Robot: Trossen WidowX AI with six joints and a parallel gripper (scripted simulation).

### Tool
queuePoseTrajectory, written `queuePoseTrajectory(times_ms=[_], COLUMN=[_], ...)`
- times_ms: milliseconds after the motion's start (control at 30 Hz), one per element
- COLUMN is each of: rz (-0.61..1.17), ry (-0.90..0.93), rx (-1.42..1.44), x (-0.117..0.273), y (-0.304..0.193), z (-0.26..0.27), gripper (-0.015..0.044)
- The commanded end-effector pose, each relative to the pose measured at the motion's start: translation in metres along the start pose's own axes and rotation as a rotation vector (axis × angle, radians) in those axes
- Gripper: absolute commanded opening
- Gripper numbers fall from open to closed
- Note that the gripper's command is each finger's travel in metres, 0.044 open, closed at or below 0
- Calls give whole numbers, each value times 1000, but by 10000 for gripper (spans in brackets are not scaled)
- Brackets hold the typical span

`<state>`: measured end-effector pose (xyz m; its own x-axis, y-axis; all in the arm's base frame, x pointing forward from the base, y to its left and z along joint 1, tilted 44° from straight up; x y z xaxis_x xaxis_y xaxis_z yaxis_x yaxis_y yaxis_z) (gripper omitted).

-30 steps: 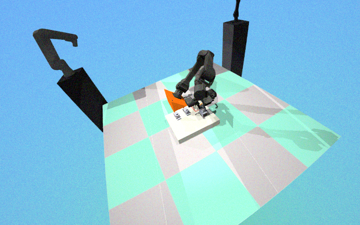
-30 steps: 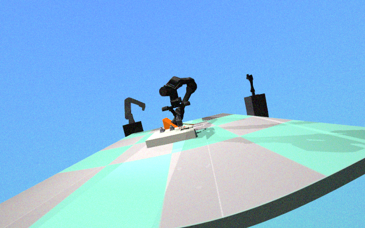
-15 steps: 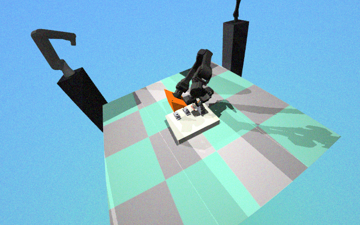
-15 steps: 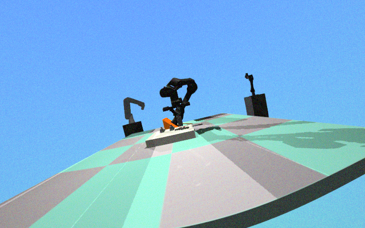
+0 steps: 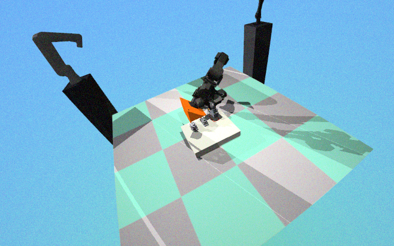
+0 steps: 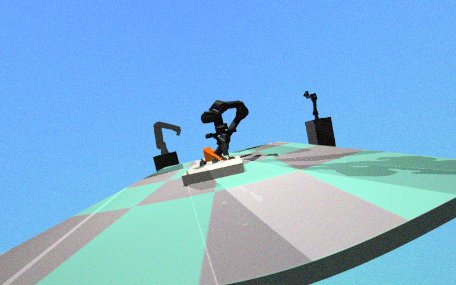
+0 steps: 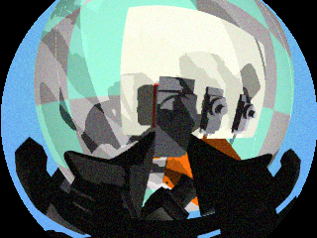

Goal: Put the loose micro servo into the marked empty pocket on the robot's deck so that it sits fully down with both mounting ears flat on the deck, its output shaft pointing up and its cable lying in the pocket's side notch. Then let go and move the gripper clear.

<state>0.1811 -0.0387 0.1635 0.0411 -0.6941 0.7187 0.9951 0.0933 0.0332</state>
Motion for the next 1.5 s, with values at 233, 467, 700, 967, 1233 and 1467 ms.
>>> queuePoseTrajectory(times_ms=[233,467,700,967,1233,1467], rz=[-9,-9,-9,-9,-9,-9], ry=[-8,-8,-8,-8,-8,-7], rx=[12,12,12,13,13,13], x=[-5,-16,-19,-19,-20,-27], y=[-9,-8,-8,-7,-7,-6], z=[1,1,1,2,2,2], gripper=[0,0,0,0,0,0])
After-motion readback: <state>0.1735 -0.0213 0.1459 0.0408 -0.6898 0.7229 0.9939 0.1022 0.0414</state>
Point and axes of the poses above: the point midway between the two fingers, 35 mm back from their tips, its own x axis back along the fingers, its own z axis across the jaws, y = z × x, the point moved 6 cm from there along x, back along the fingers, and after that the axes turned 1 degree about x, right-handed, at the moved point
